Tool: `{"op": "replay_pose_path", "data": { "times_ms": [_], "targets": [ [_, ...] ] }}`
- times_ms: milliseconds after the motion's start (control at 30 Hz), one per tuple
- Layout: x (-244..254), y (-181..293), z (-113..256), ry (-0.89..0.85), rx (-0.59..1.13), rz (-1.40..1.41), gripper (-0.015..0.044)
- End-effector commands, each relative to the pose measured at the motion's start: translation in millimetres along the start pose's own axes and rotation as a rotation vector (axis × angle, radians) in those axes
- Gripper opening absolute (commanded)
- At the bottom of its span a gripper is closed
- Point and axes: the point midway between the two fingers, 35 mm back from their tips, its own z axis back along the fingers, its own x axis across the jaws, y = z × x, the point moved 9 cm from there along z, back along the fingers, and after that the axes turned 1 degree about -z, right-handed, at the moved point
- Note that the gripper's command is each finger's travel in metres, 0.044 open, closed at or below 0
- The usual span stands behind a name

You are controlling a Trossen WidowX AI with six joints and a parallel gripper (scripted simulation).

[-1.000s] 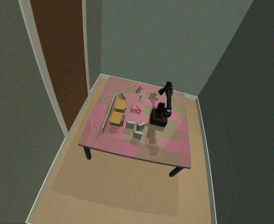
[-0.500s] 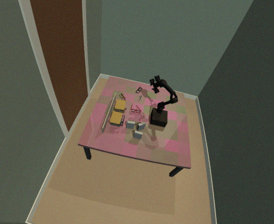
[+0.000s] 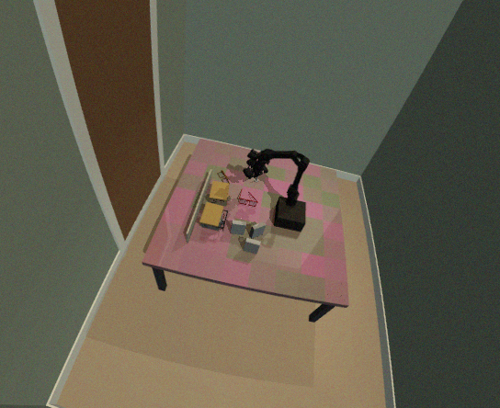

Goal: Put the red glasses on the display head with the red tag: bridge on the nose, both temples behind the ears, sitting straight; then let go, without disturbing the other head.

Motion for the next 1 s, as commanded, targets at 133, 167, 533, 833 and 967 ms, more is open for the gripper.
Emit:
{"op": "replay_pose_path", "data": {
  "times_ms": [133, 167, 533, 833, 967],
  "targets": [
    [79, 45, -83, 0.034, 0.223, 0.795, 0.0200],
    [83, 50, -89, 0.034, 0.239, 0.851, 0.0200],
    [83, 54, -91, 0.035, 0.245, 0.868, 0.0121],
    [83, 54, -91, 0.035, 0.245, 0.868, 0.0120],
    [83, 56, -96, 0.035, 0.245, 0.868, 0.0120]
  ]
}}
